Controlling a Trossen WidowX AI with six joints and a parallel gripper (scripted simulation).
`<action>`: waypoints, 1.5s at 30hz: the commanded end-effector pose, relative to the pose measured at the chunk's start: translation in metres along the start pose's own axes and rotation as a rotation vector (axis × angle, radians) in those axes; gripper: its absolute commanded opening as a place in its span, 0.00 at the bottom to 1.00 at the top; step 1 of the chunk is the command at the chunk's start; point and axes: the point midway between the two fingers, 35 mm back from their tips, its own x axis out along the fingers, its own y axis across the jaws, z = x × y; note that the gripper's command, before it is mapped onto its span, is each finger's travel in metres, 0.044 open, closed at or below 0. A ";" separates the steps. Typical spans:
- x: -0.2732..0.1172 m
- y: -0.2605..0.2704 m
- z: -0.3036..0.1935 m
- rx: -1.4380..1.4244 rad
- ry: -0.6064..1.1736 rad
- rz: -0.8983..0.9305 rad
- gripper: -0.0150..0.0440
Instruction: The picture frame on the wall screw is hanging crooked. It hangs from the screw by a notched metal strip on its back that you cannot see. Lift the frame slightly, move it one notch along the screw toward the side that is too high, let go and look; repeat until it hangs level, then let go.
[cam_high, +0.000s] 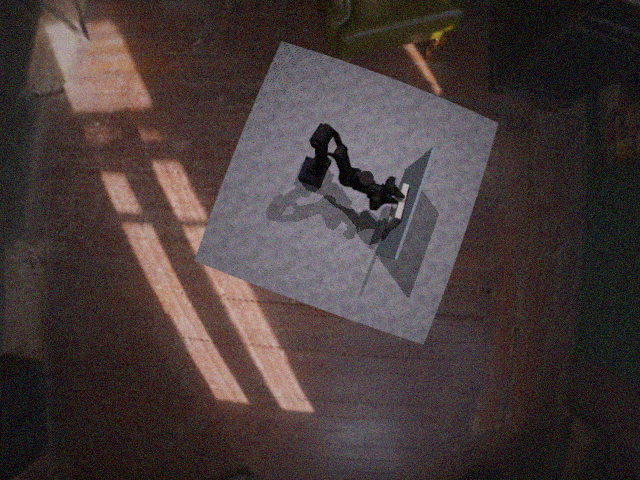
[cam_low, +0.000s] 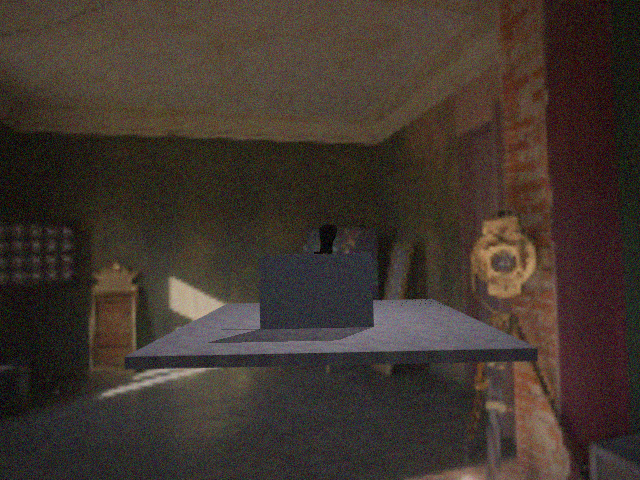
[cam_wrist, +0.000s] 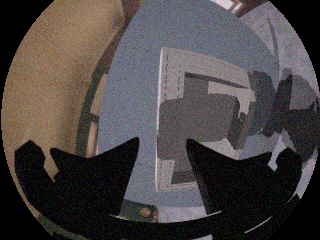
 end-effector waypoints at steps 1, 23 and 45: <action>0.000 -0.002 0.000 0.003 -0.004 -0.005 0.69; 0.001 -0.002 0.001 0.003 -0.004 -0.005 0.69; 0.001 -0.002 0.001 0.003 -0.004 -0.005 0.39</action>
